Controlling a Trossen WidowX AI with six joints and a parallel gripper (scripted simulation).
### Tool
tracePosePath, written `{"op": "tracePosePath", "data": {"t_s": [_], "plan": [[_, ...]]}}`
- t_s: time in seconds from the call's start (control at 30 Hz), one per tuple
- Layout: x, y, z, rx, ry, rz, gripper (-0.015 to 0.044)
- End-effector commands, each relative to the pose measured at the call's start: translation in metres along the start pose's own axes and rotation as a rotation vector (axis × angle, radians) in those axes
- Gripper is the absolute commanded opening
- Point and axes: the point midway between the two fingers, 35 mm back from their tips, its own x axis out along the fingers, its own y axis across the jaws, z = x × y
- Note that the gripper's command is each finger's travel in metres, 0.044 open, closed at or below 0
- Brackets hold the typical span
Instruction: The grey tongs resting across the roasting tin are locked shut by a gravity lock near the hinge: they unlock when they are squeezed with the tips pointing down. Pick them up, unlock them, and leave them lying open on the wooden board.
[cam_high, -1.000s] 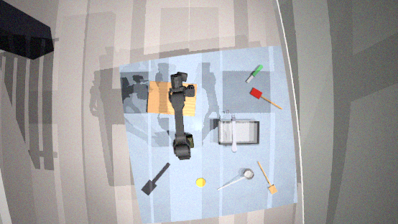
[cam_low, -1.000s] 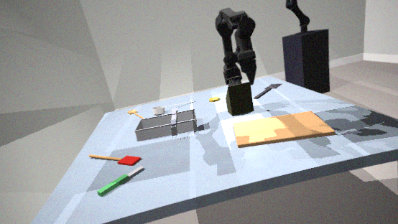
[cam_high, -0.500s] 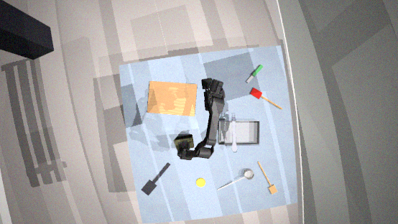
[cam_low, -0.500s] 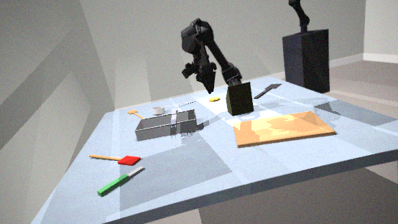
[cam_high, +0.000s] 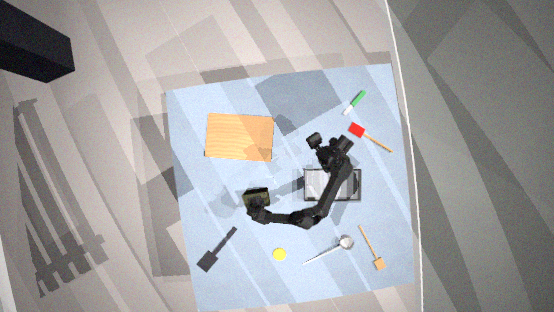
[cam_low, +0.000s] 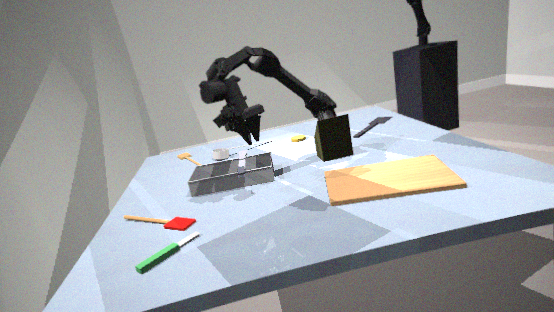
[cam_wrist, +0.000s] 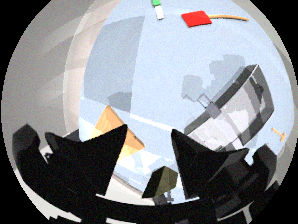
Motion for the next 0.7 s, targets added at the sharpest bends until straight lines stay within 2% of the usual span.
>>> {"op": "tracePosePath", "data": {"t_s": [0.0, 0.43, 0.67], "plan": [[-0.005, -0.069, 0.008, -0.187, 0.045, 0.010, 0.0260], [0.009, -0.206, -0.013, -0.592, 0.171, 0.101, 0.0260], [0.010, -0.214, -0.015, -0.615, 0.177, 0.110, 0.0260]]}}
